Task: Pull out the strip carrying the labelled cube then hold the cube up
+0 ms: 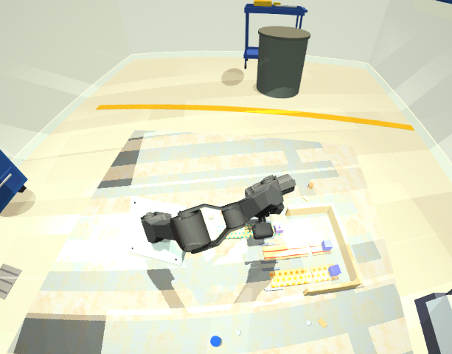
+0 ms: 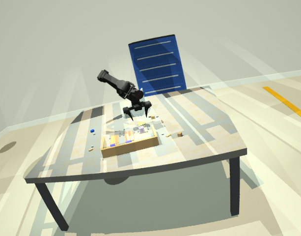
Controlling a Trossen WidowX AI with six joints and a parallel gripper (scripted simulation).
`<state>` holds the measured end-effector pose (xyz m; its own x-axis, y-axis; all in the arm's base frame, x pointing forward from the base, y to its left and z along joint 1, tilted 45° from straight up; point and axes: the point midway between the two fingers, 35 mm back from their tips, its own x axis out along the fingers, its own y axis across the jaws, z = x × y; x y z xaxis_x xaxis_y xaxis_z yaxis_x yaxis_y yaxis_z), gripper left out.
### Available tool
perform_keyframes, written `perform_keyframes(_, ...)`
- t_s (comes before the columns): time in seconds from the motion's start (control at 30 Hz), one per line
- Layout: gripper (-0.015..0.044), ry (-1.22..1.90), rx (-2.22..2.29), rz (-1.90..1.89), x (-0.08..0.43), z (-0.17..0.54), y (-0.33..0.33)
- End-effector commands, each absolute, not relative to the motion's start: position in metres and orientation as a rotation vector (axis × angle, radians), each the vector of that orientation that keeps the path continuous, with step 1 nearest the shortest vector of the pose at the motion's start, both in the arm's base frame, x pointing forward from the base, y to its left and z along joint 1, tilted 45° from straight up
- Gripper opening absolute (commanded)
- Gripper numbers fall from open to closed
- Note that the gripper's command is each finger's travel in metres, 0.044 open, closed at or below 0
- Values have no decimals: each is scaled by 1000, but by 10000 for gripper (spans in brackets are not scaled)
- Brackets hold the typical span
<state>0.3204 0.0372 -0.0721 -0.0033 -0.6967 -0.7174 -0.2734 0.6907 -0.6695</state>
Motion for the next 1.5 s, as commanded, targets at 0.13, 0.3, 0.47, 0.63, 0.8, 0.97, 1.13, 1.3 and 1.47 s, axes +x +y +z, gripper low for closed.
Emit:
perform_keyframes(0.13,440,1586,-825,-398,350,-74,43)
perform_keyframes(0.3,440,1585,-824,-399,368,-74,46)
perform_keyframes(0.47,440,1584,-824,-399,386,-75,49)
perform_keyframes(0.63,440,1582,-823,-399,405,-76,52)
perform_keyframes(0.8,361,1582,-823,-399,409,-78,51)
perform_keyframes(0.97,250,1582,-823,-399,410,-84,45)
perform_keyframes(1.13,250,1582,-823,-399,410,-90,39)
perform_keyframes(1.3,250,1582,-824,-400,410,-96,33)
perform_keyframes(1.47,250,1582,-824,-400,410,-102,27)
